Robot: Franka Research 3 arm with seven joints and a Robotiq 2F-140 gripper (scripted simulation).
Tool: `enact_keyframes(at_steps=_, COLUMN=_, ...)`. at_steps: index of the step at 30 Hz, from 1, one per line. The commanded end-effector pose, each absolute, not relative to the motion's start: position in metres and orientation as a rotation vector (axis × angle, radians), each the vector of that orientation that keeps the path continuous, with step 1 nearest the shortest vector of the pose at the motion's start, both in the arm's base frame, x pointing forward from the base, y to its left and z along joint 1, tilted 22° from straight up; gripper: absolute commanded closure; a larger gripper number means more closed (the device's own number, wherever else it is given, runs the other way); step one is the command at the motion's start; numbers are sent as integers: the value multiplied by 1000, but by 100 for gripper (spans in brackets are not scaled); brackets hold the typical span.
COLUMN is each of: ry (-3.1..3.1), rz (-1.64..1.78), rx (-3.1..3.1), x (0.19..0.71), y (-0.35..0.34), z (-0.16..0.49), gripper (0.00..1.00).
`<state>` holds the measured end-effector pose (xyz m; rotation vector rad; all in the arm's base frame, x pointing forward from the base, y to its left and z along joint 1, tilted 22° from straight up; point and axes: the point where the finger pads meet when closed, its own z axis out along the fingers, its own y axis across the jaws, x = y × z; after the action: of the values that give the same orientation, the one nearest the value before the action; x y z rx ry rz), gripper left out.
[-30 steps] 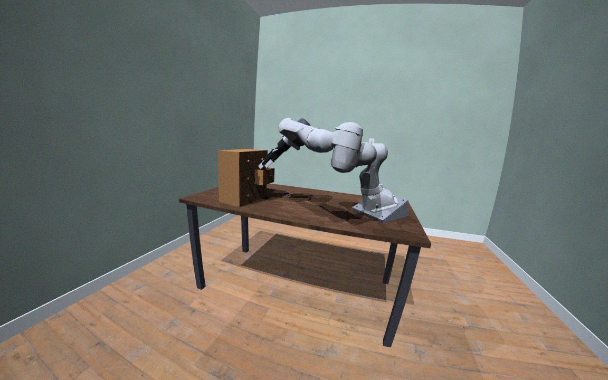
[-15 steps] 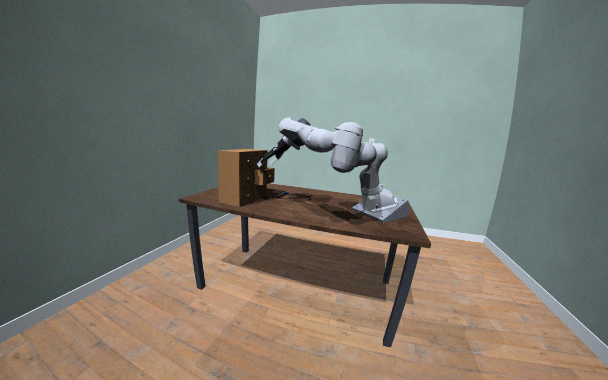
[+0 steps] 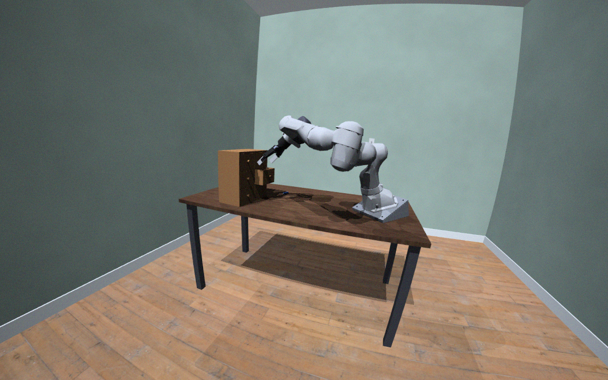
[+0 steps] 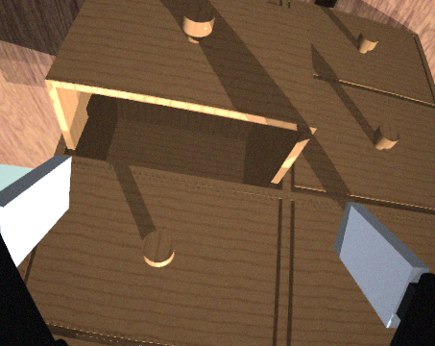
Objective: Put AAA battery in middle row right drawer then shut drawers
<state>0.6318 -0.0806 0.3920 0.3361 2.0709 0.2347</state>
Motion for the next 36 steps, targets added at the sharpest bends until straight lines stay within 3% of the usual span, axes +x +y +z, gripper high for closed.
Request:
enact_keyframes(at_steps=1, ry=2073, rz=240, rx=337, x=630, y=-79, z=392, gripper=0)
enact_keyframes(at_steps=12, ry=2073, rz=240, rx=337, x=609, y=-75, z=389, gripper=0)
enact_keyframes(at_steps=36, ry=2073, rz=240, rx=337, x=492, y=-51, z=368, gripper=0)
